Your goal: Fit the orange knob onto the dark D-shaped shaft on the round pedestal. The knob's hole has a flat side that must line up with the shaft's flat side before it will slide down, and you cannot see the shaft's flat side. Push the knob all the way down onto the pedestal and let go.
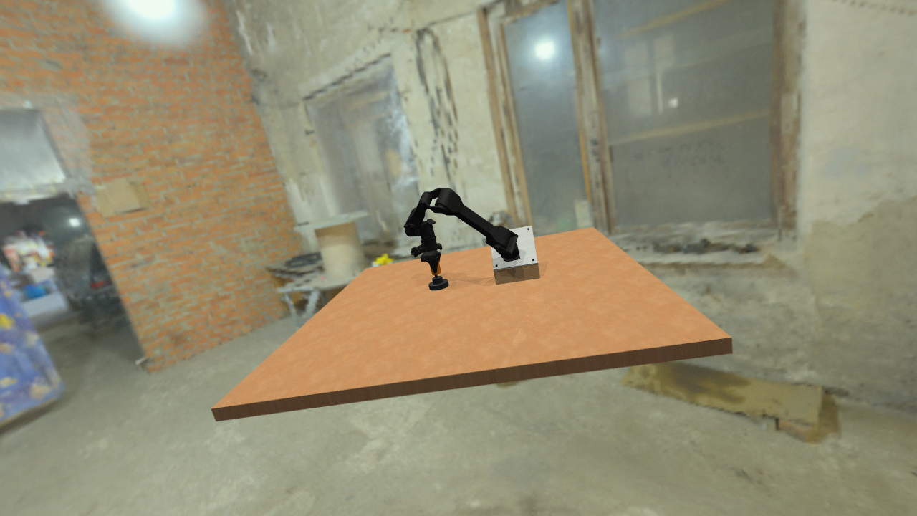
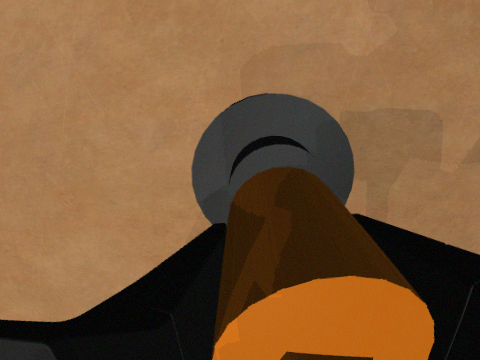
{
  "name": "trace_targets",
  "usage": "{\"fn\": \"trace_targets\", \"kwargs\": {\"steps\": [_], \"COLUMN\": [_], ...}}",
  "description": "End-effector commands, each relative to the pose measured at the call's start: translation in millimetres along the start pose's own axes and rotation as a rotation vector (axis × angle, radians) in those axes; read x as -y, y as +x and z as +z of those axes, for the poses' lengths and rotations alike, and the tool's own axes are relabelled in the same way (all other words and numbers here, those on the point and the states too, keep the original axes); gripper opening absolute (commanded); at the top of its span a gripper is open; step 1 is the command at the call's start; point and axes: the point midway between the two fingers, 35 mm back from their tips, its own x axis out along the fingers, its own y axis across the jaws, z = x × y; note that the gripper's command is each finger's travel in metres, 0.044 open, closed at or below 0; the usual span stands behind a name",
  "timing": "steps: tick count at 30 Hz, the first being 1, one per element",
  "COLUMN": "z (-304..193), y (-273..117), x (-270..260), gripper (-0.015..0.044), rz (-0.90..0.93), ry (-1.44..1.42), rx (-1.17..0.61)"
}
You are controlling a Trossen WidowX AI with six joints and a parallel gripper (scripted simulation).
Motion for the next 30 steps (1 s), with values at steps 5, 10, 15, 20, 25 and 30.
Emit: {"fn": "trace_targets", "kwargs": {"steps": [5, 10, 15, 20, 25, 30], "z": [1.6, 4.7, 5.3, 5.4, 5.4, 3.9], "y": [-4.1, -2.0, 0.9, 0.9, -0.1, -3.7], "x": [0.5, 2.2, 1.9, 2.0, 2.1, 1.4], "gripper": [0.0, 0.0, 0.0, 0.0, 0.0, 0.0], "rz": [-0.004, -0.004, -0.004, -0.004, -0.004, -0.004], "ry": [-0.13, -0.214, -0.214, -0.214, -0.214, -0.214], "rx": [0.003, 0.003, 0.003, 0.003, 0.003, 0.003]}}
